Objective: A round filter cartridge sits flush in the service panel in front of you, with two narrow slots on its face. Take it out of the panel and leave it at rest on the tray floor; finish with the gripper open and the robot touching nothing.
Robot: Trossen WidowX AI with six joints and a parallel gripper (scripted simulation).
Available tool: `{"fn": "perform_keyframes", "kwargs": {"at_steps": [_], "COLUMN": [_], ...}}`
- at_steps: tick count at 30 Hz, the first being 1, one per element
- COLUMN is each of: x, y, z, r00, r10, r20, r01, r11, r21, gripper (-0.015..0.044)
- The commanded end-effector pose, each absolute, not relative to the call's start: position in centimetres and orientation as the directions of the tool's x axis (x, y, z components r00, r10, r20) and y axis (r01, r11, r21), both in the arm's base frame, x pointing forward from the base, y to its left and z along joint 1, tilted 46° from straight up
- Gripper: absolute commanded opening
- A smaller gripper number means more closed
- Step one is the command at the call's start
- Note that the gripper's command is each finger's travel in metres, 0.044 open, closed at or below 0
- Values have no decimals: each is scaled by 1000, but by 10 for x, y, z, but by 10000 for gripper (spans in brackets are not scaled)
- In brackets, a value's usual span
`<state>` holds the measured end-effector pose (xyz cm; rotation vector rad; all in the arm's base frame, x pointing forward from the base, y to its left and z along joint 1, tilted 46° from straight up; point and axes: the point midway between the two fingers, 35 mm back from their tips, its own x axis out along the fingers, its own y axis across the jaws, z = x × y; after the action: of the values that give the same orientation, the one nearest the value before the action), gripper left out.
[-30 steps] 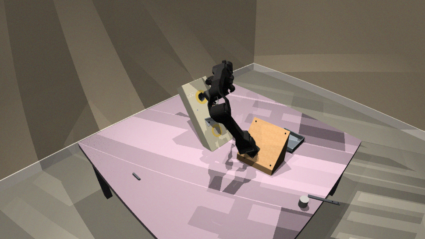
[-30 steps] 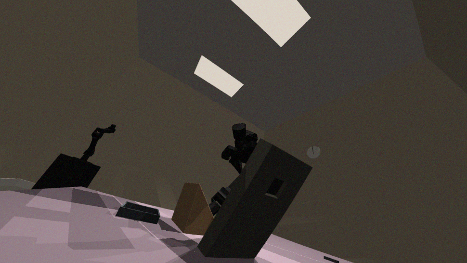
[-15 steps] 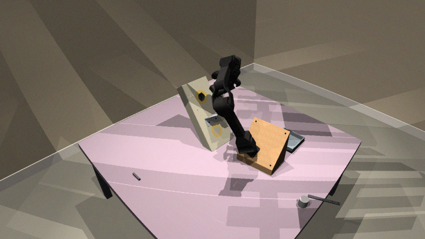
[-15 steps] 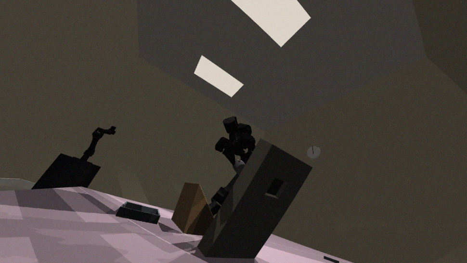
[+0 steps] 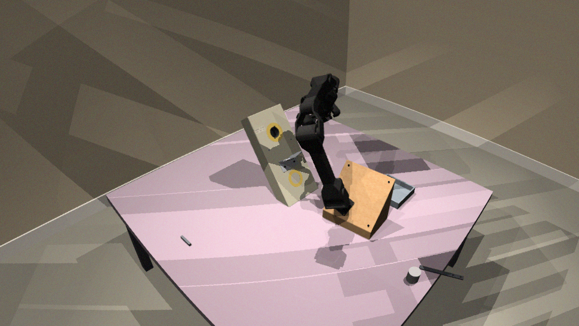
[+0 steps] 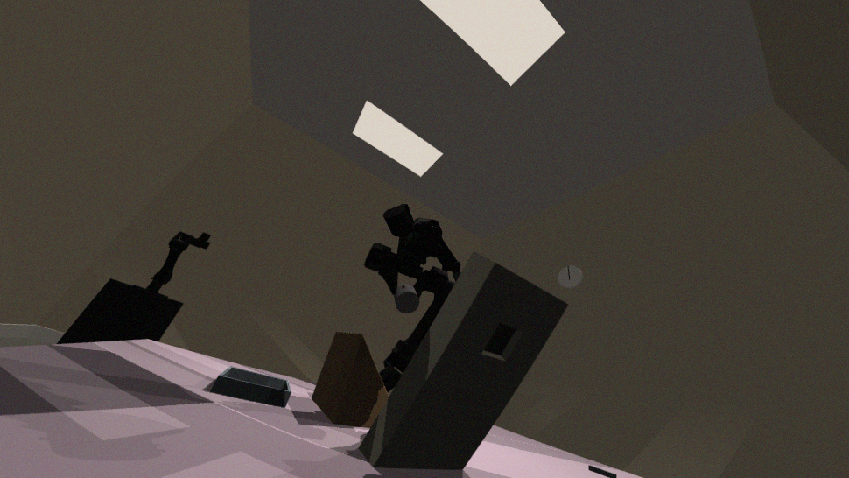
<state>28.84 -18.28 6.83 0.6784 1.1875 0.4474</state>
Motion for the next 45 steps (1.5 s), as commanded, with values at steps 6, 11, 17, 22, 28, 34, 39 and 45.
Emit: {"fn": "perform_keyframes", "kwargs": {"at_steps": [6,11,17,22,28,34,39,45], "x": [241,211,171,166,157,118,86,48], "y": [-239,-268,-299,-302,-303,-304,-300,-289], "z": [24,2,-20,-23,-29,-55,-74,-94], "r00": [258,201,118,108,95,40,-10,-72], "r10": [502,417,321,310,301,268,247,229], "r20": [-825,-886,-940,-944,-949,-963,-969,-971], "r01": [429,632,826,843,859,912,946,973], "r11": [706,636,494,474,457,383,316,230], "r21": [564,443,272,252,231,144,71,-18], "gripper": [0,0,0,0,0,0,0,0]}}
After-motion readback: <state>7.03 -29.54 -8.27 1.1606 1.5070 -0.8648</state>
